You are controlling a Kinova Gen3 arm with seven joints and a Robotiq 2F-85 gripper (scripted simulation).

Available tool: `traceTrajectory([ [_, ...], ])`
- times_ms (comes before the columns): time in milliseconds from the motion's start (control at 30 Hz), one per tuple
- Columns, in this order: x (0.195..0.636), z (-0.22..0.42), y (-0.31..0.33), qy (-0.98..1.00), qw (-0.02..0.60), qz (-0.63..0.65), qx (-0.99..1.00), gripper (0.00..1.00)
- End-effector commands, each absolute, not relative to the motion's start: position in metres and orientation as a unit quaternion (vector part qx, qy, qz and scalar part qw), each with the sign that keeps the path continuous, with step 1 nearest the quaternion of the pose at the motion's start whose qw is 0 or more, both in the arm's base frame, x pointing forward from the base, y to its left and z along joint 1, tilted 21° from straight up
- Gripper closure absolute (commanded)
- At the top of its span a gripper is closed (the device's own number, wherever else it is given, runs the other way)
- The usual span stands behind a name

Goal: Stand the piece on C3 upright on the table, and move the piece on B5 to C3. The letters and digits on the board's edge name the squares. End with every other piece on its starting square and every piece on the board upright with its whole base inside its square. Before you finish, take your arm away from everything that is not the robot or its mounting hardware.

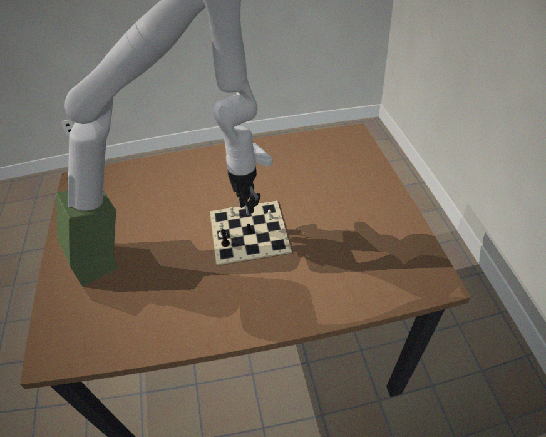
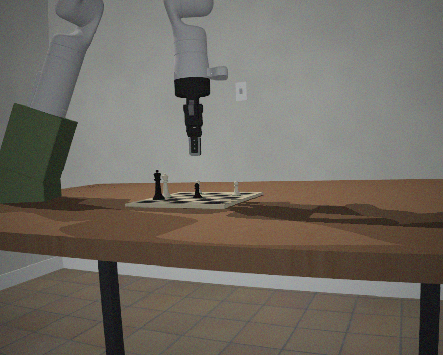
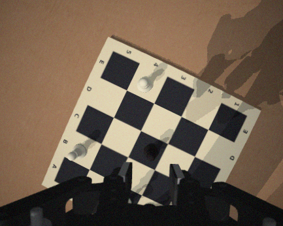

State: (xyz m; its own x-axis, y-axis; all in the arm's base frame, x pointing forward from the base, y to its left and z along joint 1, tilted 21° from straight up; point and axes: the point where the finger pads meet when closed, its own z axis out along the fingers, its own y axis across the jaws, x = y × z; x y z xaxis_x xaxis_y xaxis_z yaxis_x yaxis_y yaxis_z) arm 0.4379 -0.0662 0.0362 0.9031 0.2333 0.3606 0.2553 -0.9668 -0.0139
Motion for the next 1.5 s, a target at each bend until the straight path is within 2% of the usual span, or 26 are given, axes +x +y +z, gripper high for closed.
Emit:
traceTrajectory([
  [0,0.438,0.034,-0.067,-0.124,0.031,-0.181,-0.975,0.66],
  [1467,0.454,-0.010,-0.062,-0.124,0.031,-0.181,-0.975,0.66],
])
